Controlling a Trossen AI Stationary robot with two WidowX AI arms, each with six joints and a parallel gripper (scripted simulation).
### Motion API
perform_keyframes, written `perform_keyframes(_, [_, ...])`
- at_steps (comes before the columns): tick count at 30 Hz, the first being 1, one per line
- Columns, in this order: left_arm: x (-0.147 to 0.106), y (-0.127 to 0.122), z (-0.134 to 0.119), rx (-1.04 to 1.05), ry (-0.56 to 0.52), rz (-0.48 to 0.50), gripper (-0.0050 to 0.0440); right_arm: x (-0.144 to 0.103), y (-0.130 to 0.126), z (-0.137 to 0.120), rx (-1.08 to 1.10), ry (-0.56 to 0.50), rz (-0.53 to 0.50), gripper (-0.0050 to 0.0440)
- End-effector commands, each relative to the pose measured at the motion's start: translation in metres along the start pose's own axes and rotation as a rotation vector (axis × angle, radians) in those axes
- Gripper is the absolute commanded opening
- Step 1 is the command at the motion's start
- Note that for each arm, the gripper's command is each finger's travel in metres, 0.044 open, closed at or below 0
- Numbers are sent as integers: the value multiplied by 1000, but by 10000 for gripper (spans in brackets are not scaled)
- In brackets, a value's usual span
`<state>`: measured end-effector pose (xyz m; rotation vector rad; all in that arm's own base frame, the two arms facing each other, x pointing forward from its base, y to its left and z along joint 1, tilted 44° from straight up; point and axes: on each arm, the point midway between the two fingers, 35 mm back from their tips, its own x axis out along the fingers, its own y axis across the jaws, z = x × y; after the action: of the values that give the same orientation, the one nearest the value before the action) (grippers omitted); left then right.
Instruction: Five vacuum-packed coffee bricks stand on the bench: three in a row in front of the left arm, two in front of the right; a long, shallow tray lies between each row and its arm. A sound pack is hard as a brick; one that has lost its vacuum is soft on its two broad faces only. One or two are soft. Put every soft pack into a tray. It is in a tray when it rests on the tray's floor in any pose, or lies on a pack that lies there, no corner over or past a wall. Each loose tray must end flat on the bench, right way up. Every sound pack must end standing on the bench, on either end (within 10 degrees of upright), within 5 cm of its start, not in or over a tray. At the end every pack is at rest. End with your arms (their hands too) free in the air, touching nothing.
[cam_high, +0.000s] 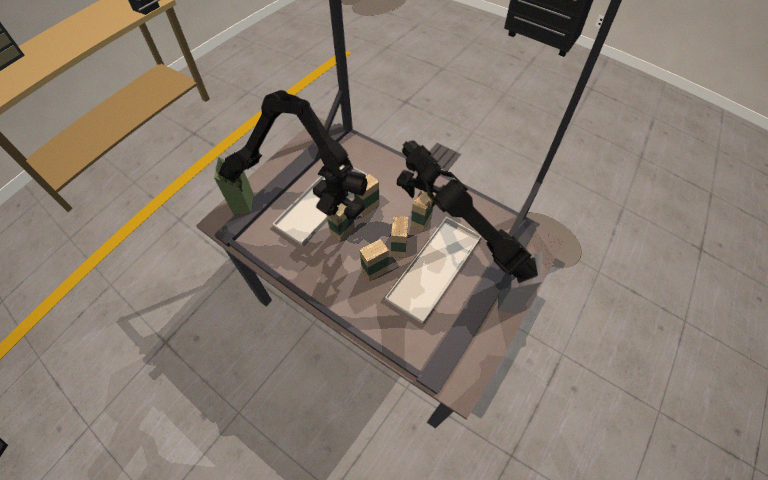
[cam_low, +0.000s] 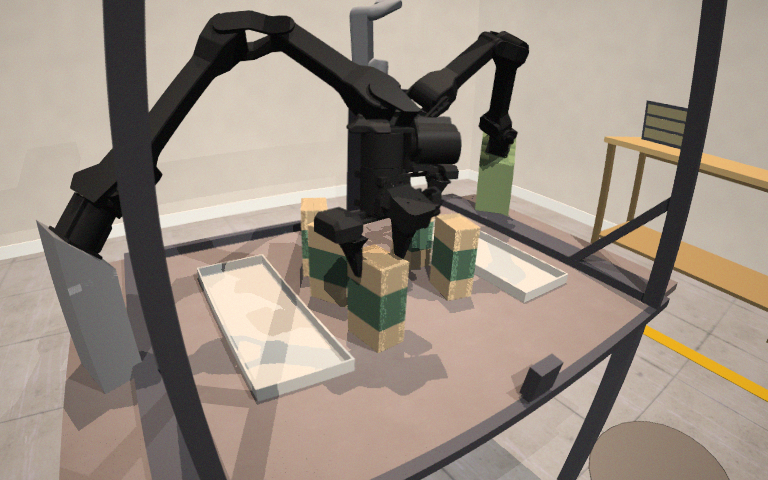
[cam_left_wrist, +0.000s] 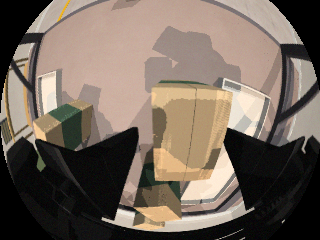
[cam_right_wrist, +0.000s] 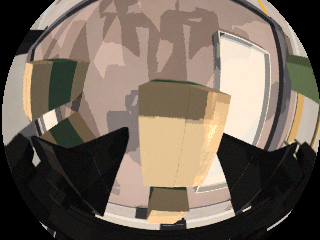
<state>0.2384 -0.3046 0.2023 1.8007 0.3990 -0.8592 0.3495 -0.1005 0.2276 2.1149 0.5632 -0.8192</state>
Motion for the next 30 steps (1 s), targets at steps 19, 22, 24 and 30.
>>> perform_keyframes(19, [25, 1, -1, -3, -5, 6, 372, 25, 1, -1, -1, 0, 10, 377])
perform_keyframes(22, [27, 1, -1, -3, -5, 6, 372, 26, 1, -1, -1, 0, 10, 377])
perform_keyframes(24, [29, 1, -1, -3, -5, 6, 372, 28, 1, -1, -1, 0, 10, 377])
perform_keyframes(30, [37, 1, -1, -2, -4, 6, 372, 28, 1, -1, -1, 0, 10, 377])
